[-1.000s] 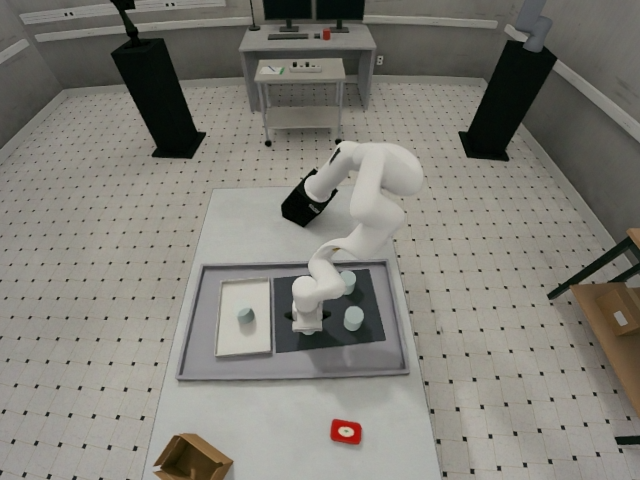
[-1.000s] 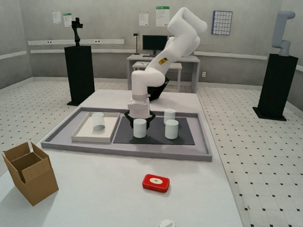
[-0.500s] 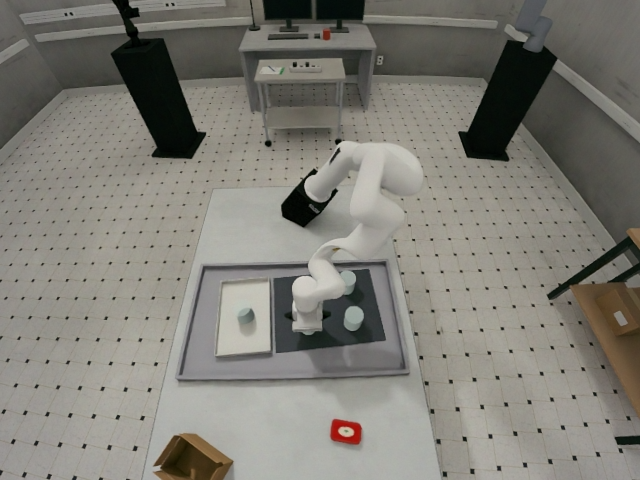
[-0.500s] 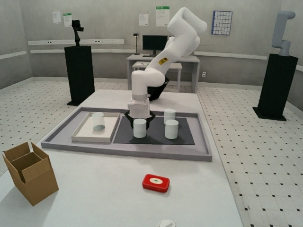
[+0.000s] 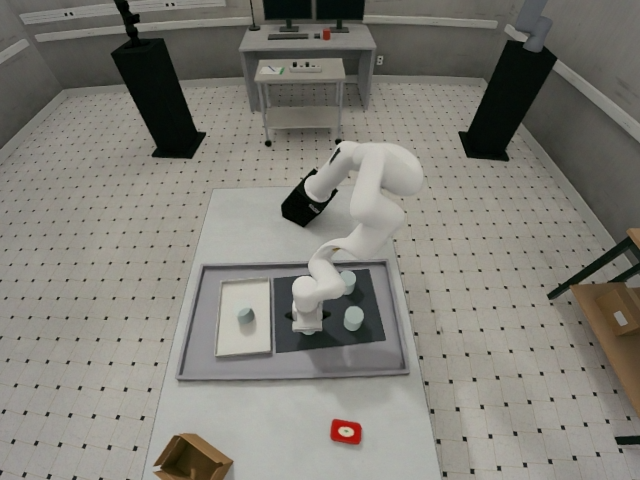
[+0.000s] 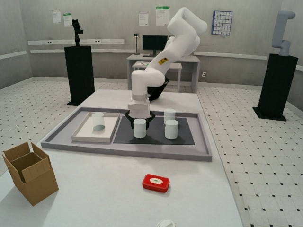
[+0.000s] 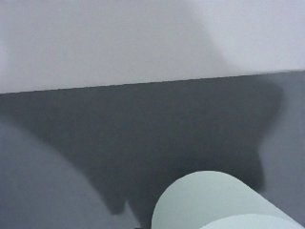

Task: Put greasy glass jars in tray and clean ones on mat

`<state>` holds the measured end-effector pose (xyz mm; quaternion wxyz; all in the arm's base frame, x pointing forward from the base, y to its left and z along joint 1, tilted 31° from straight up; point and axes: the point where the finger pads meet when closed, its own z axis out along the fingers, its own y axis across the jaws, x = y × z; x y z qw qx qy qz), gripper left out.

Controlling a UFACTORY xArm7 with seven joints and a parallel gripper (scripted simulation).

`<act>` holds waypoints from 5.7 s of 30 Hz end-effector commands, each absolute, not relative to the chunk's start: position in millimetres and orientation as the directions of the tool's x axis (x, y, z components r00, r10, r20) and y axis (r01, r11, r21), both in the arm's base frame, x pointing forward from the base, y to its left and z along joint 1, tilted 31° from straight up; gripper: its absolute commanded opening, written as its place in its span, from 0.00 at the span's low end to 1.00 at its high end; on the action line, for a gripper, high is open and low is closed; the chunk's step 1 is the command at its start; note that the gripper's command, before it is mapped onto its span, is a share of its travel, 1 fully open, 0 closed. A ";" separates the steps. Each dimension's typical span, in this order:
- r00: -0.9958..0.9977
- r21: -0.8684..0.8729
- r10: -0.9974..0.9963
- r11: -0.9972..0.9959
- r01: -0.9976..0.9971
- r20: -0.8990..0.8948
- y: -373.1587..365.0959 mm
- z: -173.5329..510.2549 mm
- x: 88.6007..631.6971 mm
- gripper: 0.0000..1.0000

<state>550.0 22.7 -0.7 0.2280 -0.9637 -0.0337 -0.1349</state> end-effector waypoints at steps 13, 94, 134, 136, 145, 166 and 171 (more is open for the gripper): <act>0.960 -0.429 0.001 -0.895 0.125 0.279 20.9 0.8 551.2 0.75; 0.960 -0.429 0.001 -0.895 0.125 0.279 -3.8 48.4 537.4 0.00; 0.960 -0.429 0.001 -0.895 0.125 0.279 -47.3 118.5 518.5 0.00; 0.960 -0.429 0.001 -0.895 0.125 0.279 -53.2 116.0 520.5 0.00; 0.960 -0.429 0.001 -0.895 0.125 0.279 -79.3 105.0 529.6 0.00; 0.960 -0.429 0.001 -0.895 0.125 0.279 -134.6 81.9 548.7 0.00; 0.960 -0.429 0.001 -0.895 0.125 0.279 -143.3 78.2 551.7 0.00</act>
